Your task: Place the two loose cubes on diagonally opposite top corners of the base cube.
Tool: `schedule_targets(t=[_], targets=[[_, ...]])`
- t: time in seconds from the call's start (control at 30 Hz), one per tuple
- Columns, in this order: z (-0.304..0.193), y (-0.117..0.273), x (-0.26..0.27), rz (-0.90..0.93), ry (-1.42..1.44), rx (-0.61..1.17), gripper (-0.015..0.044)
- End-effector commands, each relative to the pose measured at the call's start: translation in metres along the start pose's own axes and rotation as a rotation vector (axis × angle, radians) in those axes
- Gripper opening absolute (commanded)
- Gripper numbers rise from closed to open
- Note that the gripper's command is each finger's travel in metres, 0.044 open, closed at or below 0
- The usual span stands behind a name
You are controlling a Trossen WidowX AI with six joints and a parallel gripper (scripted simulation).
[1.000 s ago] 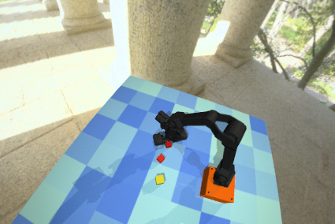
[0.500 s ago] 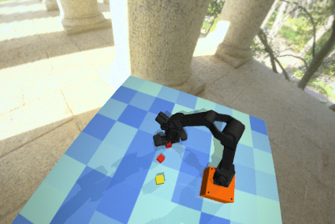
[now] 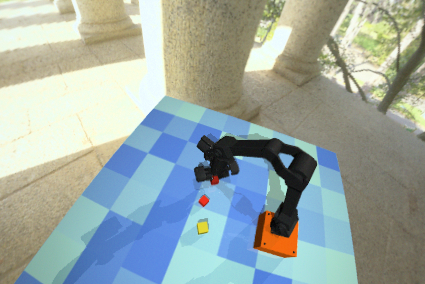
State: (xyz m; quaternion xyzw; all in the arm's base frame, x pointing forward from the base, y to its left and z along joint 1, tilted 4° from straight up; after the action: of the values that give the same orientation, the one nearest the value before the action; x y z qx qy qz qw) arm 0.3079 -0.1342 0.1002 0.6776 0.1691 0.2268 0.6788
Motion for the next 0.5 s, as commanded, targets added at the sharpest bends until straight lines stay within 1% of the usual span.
schedule_targets(t=[0.0,0.47], targets=[[0.001,0.014,0.001,0.009,0.003,-0.004,0.0105],[-0.002,0.059,-0.001,0.008,0.003,-0.004,0.0105]])
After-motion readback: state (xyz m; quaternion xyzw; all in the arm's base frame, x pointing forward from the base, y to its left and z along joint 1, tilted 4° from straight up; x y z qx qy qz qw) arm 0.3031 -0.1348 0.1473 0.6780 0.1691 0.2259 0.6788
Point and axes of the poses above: the point midway between the two fingers, 35 mm back from their tips, its own y axis back along the fingers, its own x axis across the jaws, z = x × y, the point moved 8 cm from there along y, back along the fingers, and after that the axes turned 1 degree about -y, right-handed, at the moved point
